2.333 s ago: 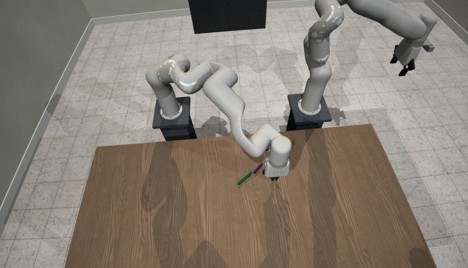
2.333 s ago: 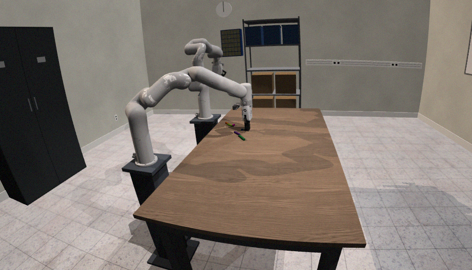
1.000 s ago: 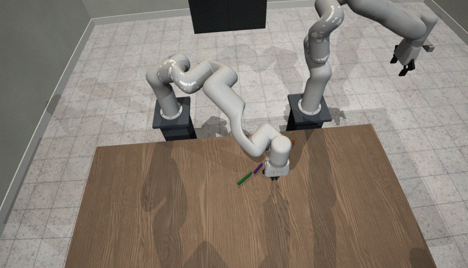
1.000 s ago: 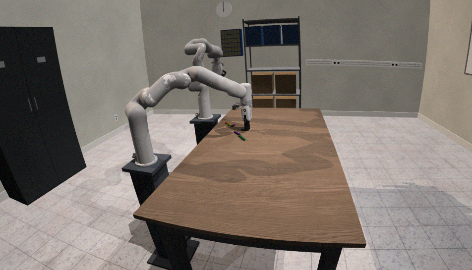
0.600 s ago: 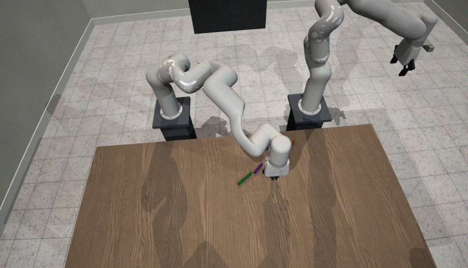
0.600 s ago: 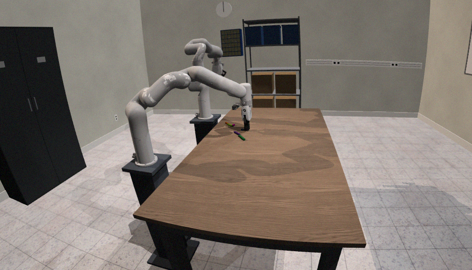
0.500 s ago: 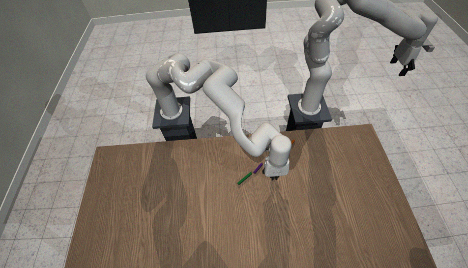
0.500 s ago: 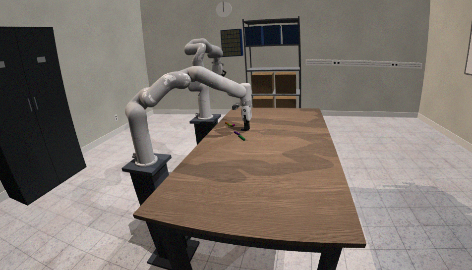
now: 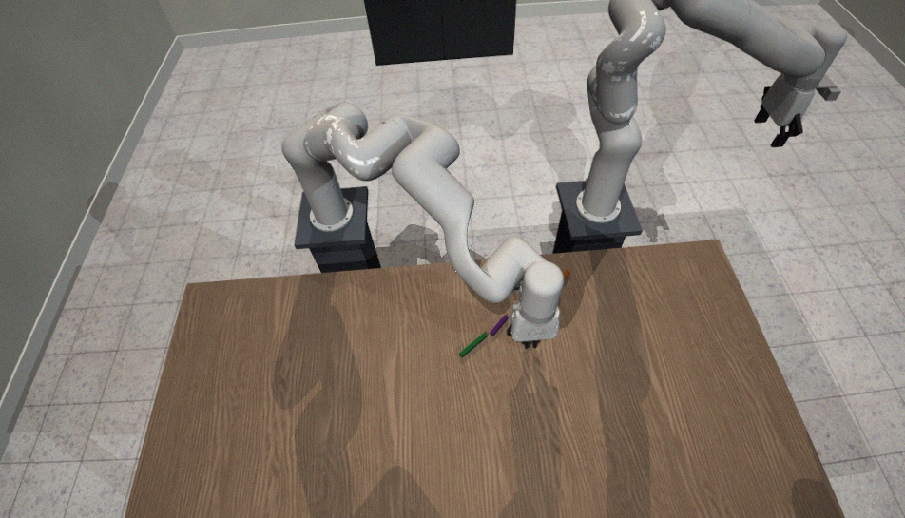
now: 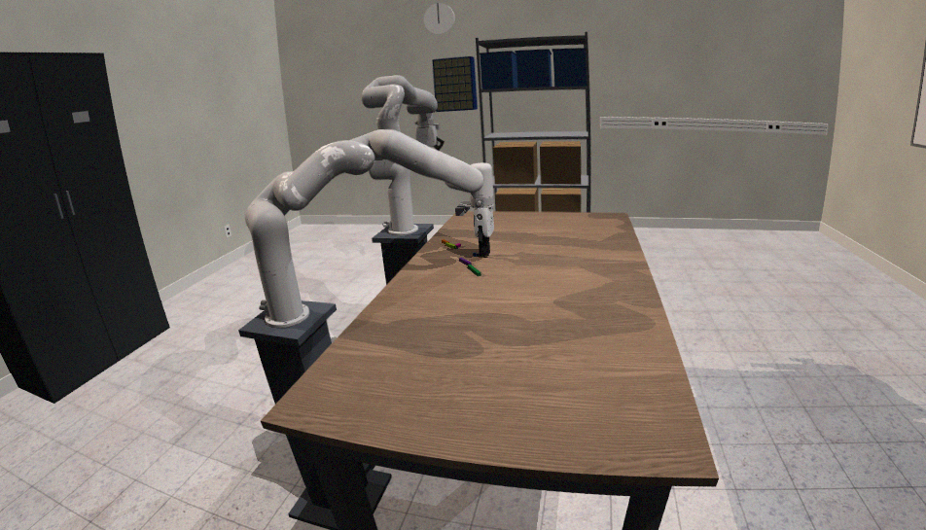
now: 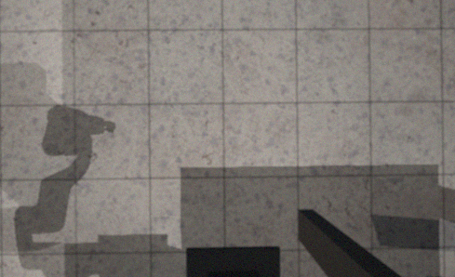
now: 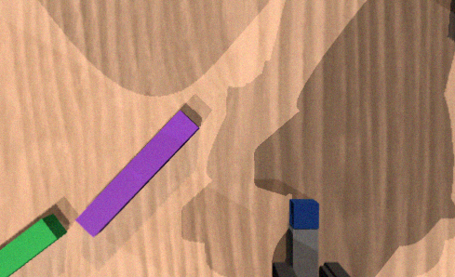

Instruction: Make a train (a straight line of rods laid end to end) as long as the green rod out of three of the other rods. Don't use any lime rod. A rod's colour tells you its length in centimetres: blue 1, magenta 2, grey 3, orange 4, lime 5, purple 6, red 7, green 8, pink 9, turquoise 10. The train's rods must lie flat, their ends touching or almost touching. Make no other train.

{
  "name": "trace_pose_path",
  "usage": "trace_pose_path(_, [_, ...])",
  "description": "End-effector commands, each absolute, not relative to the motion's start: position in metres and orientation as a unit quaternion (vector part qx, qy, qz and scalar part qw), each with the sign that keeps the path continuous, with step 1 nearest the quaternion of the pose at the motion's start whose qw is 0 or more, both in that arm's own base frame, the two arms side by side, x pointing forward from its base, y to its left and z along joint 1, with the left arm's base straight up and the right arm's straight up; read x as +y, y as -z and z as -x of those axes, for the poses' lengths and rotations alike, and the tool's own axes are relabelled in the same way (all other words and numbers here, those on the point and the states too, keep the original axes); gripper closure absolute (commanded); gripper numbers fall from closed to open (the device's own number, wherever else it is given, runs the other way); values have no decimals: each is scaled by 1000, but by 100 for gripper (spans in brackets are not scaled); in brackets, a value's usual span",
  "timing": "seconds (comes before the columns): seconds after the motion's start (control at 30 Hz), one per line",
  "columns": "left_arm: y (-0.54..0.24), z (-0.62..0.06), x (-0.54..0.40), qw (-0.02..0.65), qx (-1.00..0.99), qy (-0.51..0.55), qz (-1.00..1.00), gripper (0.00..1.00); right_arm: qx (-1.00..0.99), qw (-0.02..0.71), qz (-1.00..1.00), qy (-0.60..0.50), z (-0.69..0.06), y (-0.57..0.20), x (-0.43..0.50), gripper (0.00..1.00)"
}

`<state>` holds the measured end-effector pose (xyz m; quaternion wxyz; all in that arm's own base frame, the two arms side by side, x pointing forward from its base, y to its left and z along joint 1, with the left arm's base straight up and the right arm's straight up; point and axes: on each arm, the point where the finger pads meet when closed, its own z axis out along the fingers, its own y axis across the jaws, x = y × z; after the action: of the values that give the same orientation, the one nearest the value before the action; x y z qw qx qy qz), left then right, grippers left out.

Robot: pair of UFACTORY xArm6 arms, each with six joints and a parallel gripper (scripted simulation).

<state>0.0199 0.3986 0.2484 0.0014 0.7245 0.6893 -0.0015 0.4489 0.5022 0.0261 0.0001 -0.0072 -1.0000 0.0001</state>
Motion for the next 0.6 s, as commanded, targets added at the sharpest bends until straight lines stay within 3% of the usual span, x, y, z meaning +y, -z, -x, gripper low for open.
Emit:
trace_pose_path(0.0, [-250,-20,400,0,689,0,-724,0,-1000,-2,7,2,-450,-29,504,82])
trace_pose_path(0.1, [-250,-20,400,0,689,0,-724,0,-1000,-2,7,2,-450,-29,504,82])
trace_pose_path(0.23, [-250,-20,400,0,689,0,-724,0,-1000,-2,7,2,-450,-29,504,74])
trace_pose_path(0.57, [-250,-20,400,0,689,0,-724,0,-1000,-2,7,2,-450,-30,504,74])
